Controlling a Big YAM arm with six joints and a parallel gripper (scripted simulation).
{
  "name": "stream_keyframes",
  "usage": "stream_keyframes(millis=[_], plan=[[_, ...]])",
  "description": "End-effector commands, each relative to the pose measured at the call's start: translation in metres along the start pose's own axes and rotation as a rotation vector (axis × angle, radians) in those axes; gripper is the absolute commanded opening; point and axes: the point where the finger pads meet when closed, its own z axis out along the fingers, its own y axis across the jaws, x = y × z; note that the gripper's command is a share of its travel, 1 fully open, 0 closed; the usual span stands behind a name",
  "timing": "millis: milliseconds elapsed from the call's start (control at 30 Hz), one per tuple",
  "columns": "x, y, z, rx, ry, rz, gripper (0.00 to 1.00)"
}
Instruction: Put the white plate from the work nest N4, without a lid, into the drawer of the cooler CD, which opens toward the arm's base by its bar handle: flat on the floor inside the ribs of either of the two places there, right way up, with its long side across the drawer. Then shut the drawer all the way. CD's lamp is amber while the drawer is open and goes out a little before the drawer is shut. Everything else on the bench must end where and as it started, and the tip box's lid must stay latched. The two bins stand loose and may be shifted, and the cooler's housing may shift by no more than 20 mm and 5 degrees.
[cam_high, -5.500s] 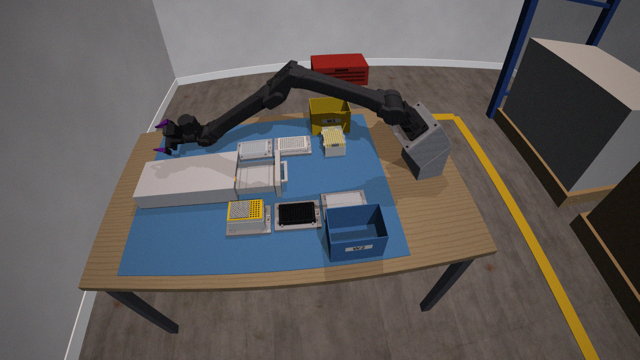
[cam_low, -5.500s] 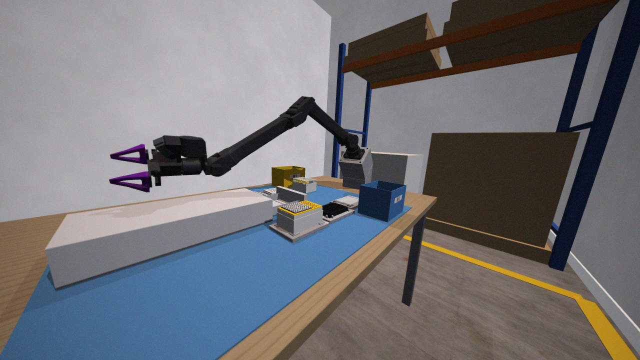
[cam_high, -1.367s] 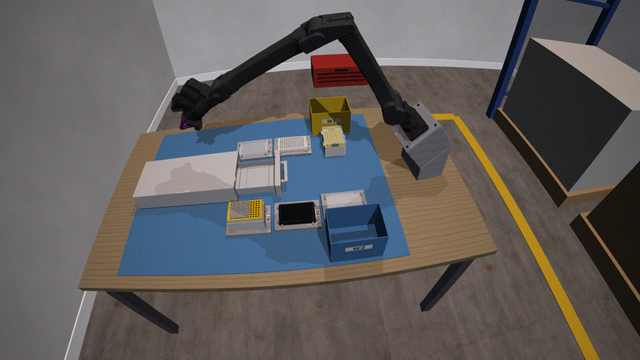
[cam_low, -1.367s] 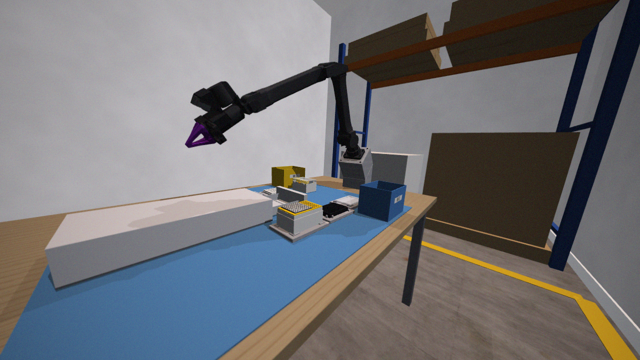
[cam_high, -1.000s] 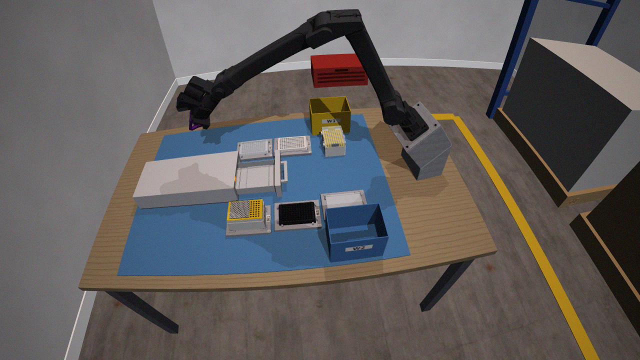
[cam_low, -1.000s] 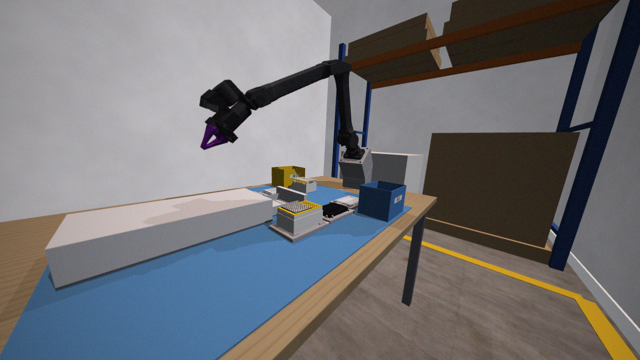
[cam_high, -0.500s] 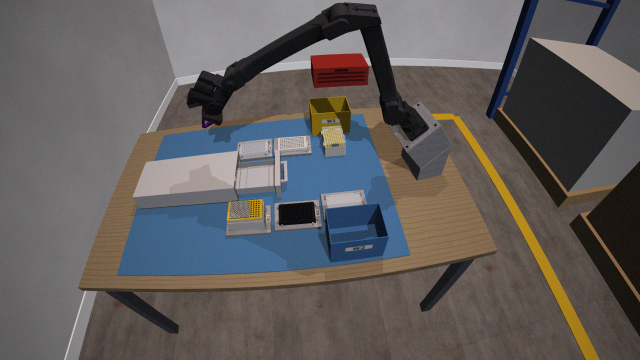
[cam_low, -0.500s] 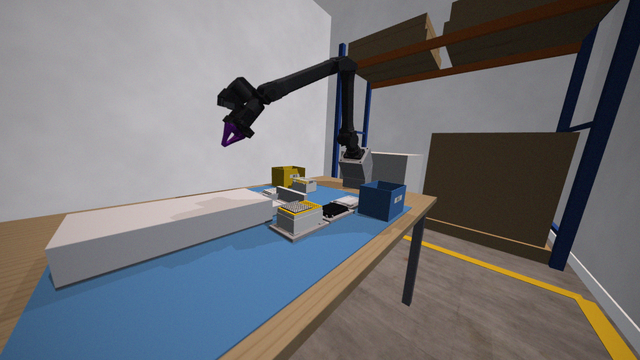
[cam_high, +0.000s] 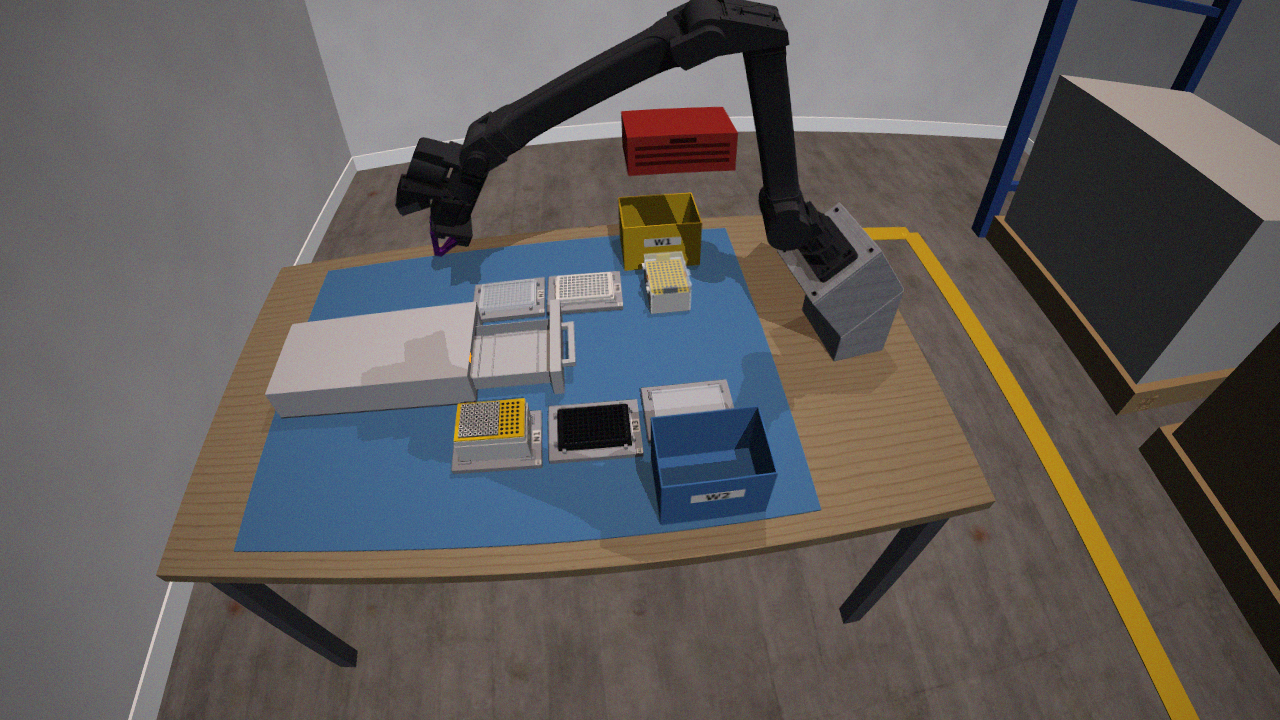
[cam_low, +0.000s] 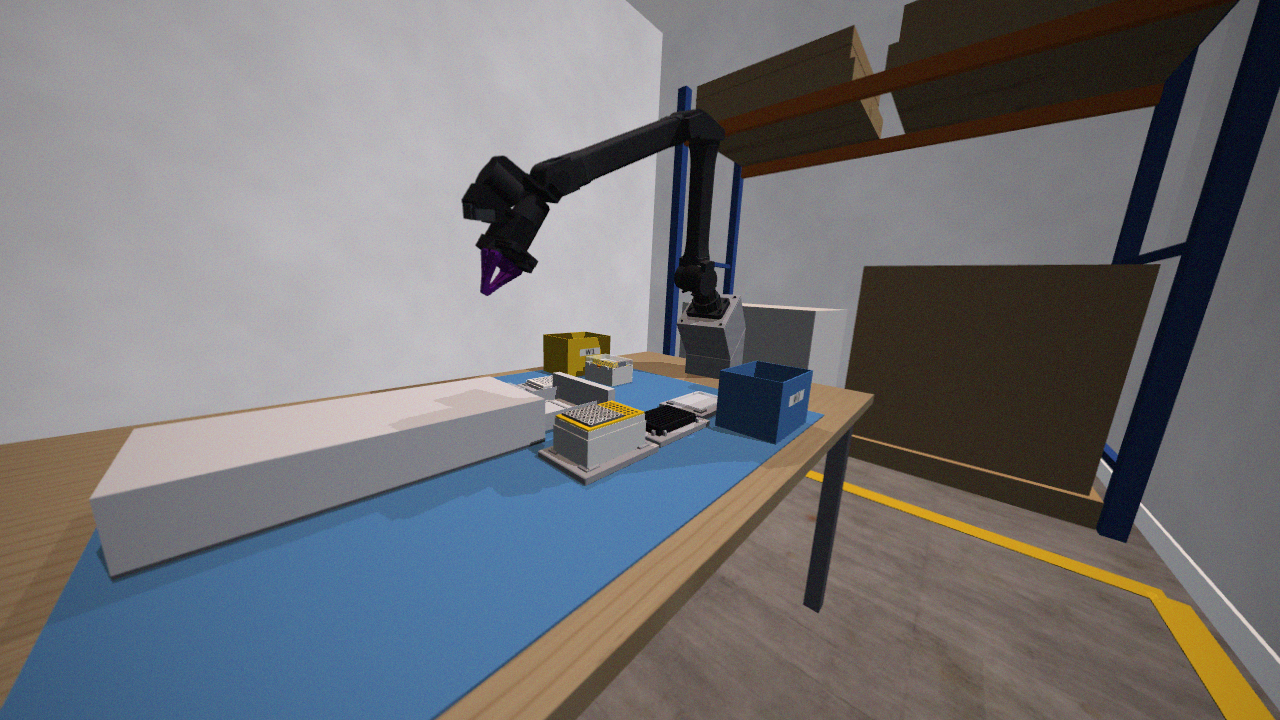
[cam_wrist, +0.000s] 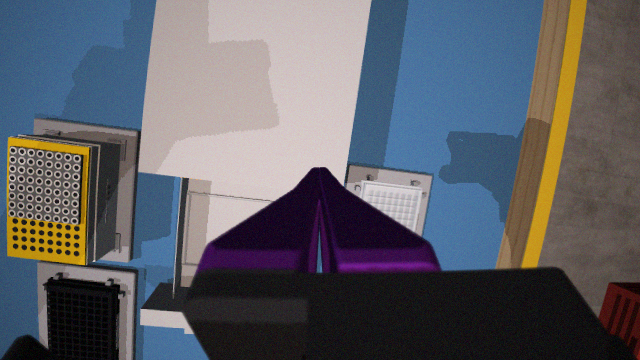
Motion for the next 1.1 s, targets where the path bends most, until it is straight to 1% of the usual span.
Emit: stream_keyframes(millis=[0, 100, 133, 167, 200, 233, 267, 300, 433, 500, 533, 567, 600, 633, 833, 867, 900, 933, 967, 1000, 1067], plan=[[-0.002, 0.008, -0.021, -0.011, 0.000, 0.017, 0.00], [0.010, 0.014, -0.027, -0.012, 0.001, 0.016, 0.00], [0.010, 0.014, -0.030, -0.008, -0.017, 0.013, 0.00], [0.010, 0.014, -0.031, -0.006, -0.025, 0.011, 0.00], [0.020, 0.018, -0.033, -0.025, 0.031, 0.027, 0.00], [0.013, 0.014, -0.040, -0.026, 0.040, 0.036, 0.00], [0.013, 0.014, -0.044, -0.028, 0.051, 0.042, 0.00], [0.033, 0.019, -0.040, -0.035, 0.079, 0.045, 0.00], [0.050, 0.027, -0.049, -0.036, 0.081, 0.043, 0.00], [0.050, 0.027, -0.049, -0.036, 0.081, 0.043, 0.00], [0.056, 0.027, -0.050, -0.046, 0.115, 0.057, 0.00], [0.039, 0.021, -0.047, -0.046, 0.125, 0.067, 0.00], [0.041, 0.022, -0.053, -0.048, 0.133, 0.072, 0.00], [0.067, 0.030, -0.059, -0.054, 0.159, 0.074, 0.00], [0.090, 0.040, -0.071, -0.057, 0.157, 0.070, 0.00], [0.095, 0.042, -0.074, -0.069, 0.191, 0.082, 0.00], [0.086, 0.038, -0.080, -0.068, 0.198, 0.093, 0.00], [0.087, 0.038, -0.084, -0.069, 0.208, 0.099, 0.00], [0.108, 0.043, -0.081, -0.076, 0.239, 0.102, 0.00], [0.112, 0.046, -0.083, -0.077, 0.240, 0.101, 0.00], [0.112, 0.046, -0.083, -0.077, 0.240, 0.101, 0.00]])
